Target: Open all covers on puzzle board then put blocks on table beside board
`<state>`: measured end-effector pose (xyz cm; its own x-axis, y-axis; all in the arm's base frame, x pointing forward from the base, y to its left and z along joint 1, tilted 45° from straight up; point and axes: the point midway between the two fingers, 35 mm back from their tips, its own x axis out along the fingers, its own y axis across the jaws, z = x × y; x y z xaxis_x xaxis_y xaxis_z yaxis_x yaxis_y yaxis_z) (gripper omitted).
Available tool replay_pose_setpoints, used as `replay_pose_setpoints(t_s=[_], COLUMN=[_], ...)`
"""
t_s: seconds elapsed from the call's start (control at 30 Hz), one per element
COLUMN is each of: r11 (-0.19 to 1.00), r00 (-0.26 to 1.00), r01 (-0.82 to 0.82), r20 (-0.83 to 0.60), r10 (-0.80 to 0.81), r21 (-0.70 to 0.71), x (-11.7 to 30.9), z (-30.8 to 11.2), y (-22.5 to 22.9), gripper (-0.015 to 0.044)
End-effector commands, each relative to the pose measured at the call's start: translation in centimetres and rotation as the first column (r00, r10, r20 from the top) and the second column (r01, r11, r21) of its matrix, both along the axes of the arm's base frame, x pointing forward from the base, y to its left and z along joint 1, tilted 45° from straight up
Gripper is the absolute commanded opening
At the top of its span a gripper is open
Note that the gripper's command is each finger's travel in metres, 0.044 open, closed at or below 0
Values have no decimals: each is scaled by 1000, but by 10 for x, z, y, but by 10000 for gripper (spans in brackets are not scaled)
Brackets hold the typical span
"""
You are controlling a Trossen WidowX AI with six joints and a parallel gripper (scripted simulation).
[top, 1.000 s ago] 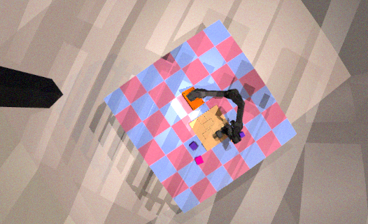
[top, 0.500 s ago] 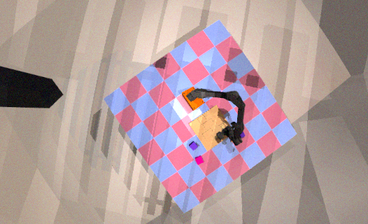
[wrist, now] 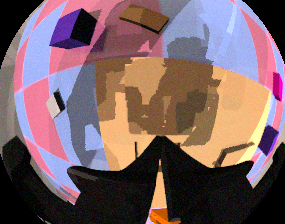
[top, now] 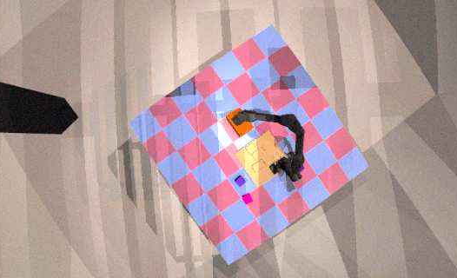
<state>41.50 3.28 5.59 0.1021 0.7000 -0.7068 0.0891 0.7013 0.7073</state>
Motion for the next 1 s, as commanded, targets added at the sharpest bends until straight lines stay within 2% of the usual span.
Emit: replay_pose_setpoints(t_s=[0.0, 0.83, 0.97], r11=[1000, 1000, 997], r00=[1000, 1000, 995], r01=[4, 4, 78], r20=[10, 10, -70], r10=[-4, -4, -78], r21=[2, 1, 7], x=[2, 2, -10], z=[6, 29, 22], y=[-7, -31, -32], gripper=[0, 0, 0])
